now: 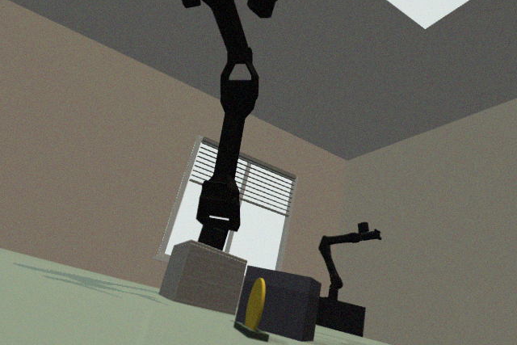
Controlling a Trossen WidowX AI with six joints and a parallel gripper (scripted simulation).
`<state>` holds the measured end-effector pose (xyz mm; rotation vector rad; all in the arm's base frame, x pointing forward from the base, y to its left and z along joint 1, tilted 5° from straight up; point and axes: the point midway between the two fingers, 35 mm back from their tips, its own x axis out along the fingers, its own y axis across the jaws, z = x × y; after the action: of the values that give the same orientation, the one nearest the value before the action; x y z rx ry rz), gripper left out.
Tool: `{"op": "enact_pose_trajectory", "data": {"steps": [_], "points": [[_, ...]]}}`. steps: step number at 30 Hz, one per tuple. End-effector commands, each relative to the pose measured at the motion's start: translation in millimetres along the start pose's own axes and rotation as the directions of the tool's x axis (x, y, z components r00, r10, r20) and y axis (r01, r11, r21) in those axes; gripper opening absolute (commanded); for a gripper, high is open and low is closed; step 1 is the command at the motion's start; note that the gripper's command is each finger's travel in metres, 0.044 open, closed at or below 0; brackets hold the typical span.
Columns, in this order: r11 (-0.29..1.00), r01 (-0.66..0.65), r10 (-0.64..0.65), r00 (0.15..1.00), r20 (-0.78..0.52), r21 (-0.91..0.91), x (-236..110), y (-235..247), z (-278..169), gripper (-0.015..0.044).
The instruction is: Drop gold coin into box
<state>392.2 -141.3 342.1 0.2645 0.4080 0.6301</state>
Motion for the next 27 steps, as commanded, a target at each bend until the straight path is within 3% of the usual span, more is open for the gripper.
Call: {"op": "enact_pose_trajectory", "data": {"steps": [1,9,15,22,27], "points": [[1.000,0.002,-0.002,1.000,-0.008,0.008,2.0,-0.8,-2.0,0.0374],[0.946,0.197,-0.087,0.919,-0.384,0.256,79.3,-21.6,-100.7,0.0164],[0.853,0.449,-0.156,0.707,-0.690,0.267,119.5,-18.7,-194.1,0.0161],[0.725,0.688,-0.282,0.335,-0.899,0.029,131.1,-2.9,-289.8,0.0161],[0.711,0.703,-0.298,0.296,-0.908,-0.005,131.0,-1.0,-297.6,0.0161]]}}
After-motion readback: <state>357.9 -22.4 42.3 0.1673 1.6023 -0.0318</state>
